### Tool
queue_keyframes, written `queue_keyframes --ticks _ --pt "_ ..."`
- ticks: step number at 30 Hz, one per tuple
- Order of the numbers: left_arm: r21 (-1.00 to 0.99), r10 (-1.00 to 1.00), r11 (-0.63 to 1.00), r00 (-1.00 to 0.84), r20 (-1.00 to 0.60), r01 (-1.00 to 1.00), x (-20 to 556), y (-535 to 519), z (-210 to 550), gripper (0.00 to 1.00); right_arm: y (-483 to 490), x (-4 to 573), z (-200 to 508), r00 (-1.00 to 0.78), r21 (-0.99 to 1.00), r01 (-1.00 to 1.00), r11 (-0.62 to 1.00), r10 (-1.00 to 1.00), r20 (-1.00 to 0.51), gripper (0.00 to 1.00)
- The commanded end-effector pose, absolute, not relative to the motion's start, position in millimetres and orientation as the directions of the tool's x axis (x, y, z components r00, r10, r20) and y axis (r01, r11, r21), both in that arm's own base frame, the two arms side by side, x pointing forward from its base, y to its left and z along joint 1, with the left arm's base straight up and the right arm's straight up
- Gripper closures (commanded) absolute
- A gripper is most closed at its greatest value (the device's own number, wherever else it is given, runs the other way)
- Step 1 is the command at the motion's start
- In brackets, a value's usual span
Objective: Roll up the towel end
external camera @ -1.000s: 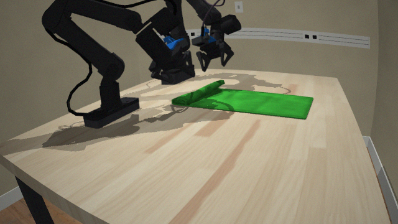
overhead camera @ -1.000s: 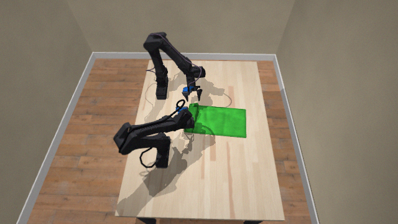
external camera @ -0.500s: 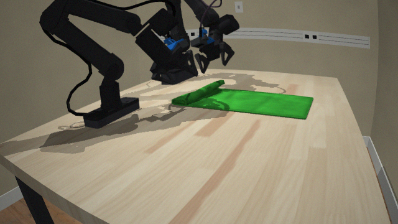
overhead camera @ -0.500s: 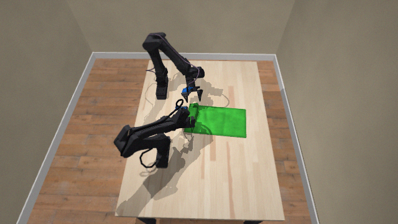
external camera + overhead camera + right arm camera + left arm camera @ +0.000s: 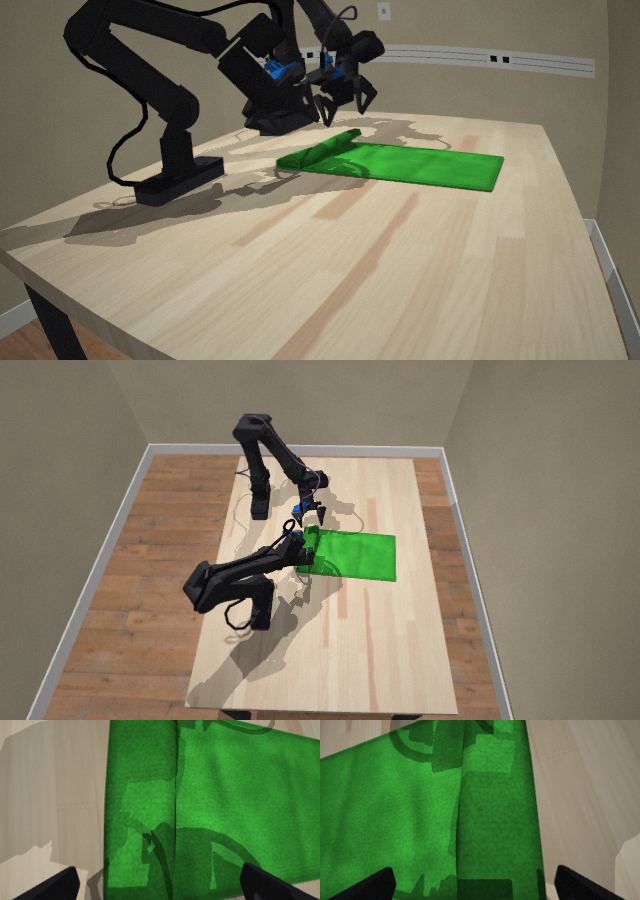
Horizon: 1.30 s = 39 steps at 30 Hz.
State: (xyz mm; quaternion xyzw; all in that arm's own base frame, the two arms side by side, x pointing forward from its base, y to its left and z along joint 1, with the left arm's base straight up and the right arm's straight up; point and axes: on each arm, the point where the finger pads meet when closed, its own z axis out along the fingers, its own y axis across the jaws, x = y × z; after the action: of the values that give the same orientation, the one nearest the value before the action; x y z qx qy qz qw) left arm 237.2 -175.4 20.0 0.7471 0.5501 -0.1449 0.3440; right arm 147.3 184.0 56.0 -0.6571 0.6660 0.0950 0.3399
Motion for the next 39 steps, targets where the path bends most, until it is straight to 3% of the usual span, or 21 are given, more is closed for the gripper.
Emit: queue_keyframes --ticks 1,14,19,21,35,39 --pt "0.342 0.719 -0.155 0.343 -0.604 0.927 232 -176 5 0.02 188 150 66 0.109 -0.342 -0.930 0.134 -0.790 -0.604 0.02" --pt "0.342 0.719 -0.155 0.343 -0.604 0.927 232 -177 -20 0.02 188 150 66 0.109 -0.342 -0.930 0.134 -0.790 -0.604 0.02" --pt "0.342 0.719 -0.155 0.343 -0.604 0.927 232 -177 -23 0.23 188 150 66 0.109 -0.342 -0.930 0.134 -0.790 -0.604 0.02" --pt "0.342 0.719 -0.155 0.343 -0.604 0.927 232 -177 -23 0.23 188 150 66 0.109 -0.342 -0.930 0.134 -0.790 -0.604 0.02" --pt "0.342 0.719 -0.155 0.343 -0.604 0.927 232 -177 -24 0.83 188 150 66 0.109 -0.342 -0.930 0.134 -0.790 -0.604 0.02" --pt "0.342 0.719 -0.155 0.343 -0.604 0.927 232 -177 -24 0.85 188 150 66 0.109 -0.342 -0.930 0.134 -0.790 -0.604 0.02"
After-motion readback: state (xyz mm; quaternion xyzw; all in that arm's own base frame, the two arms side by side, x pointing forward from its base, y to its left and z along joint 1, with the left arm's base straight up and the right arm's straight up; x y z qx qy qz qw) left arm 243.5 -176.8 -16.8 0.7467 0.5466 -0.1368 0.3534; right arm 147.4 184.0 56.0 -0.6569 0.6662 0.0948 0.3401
